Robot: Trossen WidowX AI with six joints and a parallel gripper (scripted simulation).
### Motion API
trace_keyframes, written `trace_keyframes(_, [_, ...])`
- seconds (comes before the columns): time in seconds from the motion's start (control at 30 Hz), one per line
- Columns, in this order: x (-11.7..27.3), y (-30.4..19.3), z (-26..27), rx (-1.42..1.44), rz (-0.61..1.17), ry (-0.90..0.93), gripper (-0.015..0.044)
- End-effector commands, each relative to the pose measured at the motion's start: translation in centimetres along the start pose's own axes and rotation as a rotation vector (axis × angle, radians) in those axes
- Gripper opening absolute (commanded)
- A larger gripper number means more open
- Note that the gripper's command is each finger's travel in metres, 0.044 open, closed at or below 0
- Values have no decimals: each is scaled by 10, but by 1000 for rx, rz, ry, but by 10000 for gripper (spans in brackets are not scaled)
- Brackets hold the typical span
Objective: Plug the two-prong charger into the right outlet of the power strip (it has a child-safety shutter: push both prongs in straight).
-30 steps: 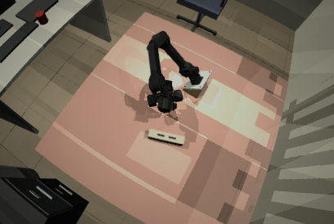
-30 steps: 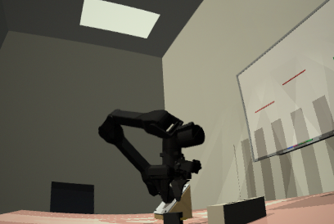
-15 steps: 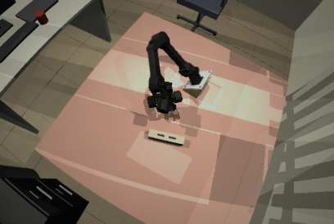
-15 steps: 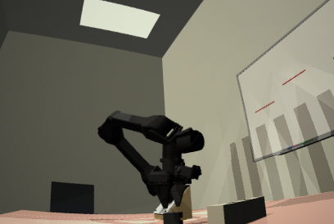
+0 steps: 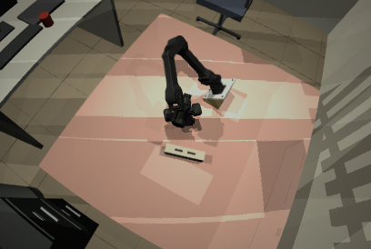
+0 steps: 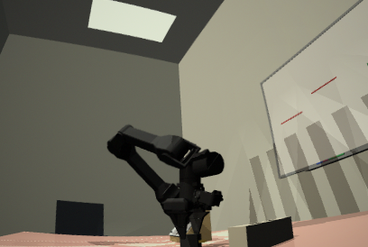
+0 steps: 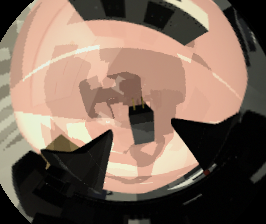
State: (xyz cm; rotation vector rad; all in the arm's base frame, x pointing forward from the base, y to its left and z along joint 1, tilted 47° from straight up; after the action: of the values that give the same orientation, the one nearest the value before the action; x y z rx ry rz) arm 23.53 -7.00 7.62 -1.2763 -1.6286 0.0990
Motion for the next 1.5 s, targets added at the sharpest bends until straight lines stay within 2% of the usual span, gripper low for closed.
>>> trace_keyframes(0.0, [-8, 0, 1, 9, 6, -4, 440])
trace_keyframes(0.43, [-26, 0, 1, 9, 9, -6, 440])
trace_keyframes(0.83, [-22, 0, 0, -1, 3, -2, 125])
trace_keyframes(1.03, [-22, 0, 0, -1, 3, -2, 85])
trace_keyframes(1.13, [-18, 0, 0, 0, 3, -1, 6])
trace_keyframes(1.47, [17, -1, 2, 7, 3, -1, 0])
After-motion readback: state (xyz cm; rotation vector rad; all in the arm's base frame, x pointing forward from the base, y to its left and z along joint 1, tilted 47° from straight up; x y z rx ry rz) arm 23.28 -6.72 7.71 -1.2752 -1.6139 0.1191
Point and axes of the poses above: the point midway between the two fingers, 35 mm back from their tips, its own x axis back along the fingers, its own z axis across the jaws, y = z × x, the point moved 3 cm from there along x, back along the fingers, and after that the axes turned 4 degrees about x, right-handed, at the moved point
